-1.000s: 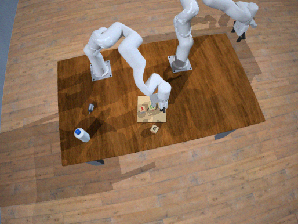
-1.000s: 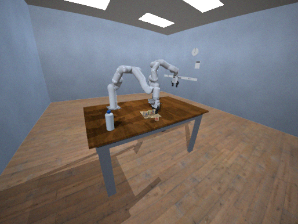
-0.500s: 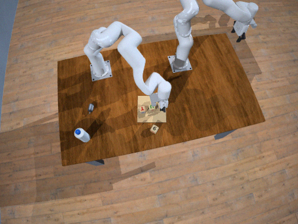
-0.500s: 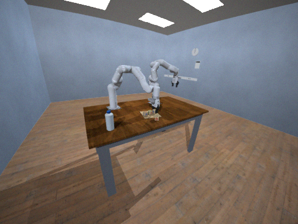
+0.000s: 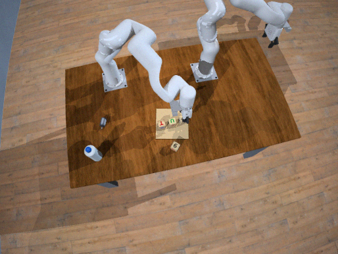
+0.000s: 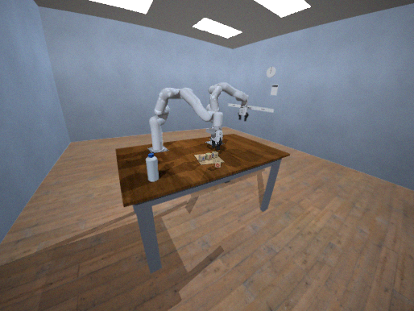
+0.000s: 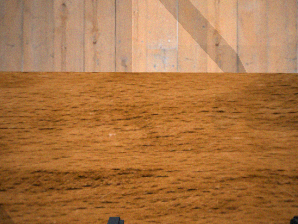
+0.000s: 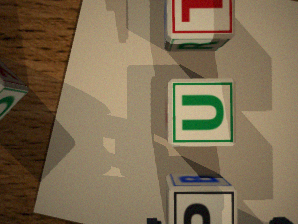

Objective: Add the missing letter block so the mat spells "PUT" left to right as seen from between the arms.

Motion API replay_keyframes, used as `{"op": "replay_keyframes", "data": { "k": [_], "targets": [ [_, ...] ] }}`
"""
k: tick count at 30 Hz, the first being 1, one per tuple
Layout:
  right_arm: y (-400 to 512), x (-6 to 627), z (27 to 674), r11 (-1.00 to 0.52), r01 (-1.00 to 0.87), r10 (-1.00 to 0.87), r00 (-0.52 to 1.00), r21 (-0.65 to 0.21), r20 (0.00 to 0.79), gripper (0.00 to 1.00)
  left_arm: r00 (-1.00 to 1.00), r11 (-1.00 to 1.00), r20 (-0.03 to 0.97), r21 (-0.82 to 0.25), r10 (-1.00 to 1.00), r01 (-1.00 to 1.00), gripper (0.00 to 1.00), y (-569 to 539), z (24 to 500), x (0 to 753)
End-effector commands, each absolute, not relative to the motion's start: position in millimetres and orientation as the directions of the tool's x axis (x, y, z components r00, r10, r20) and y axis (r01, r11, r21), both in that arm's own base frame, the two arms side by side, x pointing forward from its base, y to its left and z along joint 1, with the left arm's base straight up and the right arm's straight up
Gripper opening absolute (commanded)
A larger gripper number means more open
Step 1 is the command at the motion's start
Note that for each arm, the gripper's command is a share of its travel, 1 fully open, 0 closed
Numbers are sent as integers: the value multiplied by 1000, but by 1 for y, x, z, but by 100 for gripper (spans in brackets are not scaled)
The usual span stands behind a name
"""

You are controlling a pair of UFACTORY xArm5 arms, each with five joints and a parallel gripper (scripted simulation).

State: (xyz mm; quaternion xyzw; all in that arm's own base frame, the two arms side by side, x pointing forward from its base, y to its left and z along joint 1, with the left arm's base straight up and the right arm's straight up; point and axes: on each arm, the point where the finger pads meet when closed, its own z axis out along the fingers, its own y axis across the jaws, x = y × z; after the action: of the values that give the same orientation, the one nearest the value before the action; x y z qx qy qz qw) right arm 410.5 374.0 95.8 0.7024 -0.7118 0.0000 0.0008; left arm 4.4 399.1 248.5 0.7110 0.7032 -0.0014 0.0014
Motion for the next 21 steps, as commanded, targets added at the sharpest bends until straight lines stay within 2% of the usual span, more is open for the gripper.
{"op": "replay_keyframes", "data": {
  "k": [1,7,8,21],
  "targets": [
    [374,411,111,13,-1000,-1000,-13,0,0,62,11,-11,0,0,1000,1000,100,400,250,4],
    [374,411,116,13,-1000,-1000,-13,0,0,62,11,-11,0,0,1000,1000,100,400,250,4],
    [374,411,116,13,-1000,-1000,-13,0,0,100,11,-11,0,0,1000,1000,100,400,250,4],
    [374,411,116,13,-1000,-1000,-13,0,0,100,11,-11,0,0,1000,1000,100,400,250,4]
  ]
}}
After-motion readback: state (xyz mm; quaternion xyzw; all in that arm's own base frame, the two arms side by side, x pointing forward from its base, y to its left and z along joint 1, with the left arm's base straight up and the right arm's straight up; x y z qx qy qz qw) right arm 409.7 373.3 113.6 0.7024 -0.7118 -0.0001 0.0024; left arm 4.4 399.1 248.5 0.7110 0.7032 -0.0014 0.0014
